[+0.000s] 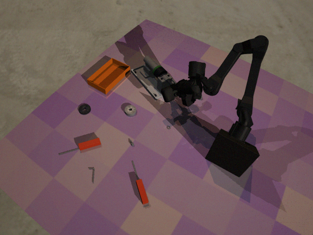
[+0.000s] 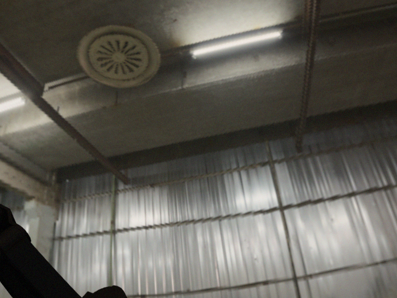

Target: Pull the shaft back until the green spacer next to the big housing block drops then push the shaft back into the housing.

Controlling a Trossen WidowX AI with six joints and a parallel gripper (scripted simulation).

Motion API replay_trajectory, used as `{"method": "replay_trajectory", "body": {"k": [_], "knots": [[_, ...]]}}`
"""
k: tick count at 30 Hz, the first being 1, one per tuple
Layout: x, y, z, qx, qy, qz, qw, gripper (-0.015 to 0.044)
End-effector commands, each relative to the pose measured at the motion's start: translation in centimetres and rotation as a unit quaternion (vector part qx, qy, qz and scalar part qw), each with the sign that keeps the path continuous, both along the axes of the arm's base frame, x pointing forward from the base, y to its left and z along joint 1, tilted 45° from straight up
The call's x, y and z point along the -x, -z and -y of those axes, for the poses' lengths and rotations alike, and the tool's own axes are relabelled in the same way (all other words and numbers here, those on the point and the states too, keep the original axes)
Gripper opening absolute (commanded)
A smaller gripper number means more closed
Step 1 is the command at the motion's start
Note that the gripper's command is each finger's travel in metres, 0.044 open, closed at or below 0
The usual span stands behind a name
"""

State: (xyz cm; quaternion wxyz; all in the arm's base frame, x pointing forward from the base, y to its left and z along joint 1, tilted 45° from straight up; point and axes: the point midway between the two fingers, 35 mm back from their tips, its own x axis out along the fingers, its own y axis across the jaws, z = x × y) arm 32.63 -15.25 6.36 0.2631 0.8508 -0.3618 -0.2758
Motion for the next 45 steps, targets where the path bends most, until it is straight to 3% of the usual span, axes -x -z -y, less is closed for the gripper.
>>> {"method": "replay_trajectory", "body": {"k": [1, 45], "knots": [[0.30, 0.20, -0.03, -0.001, 0.002, -0.002, 1.000, 0.0000], [0.71, 0.35, -0.20, -0.002, 0.002, -0.002, 1.000, 0.0000]]}}
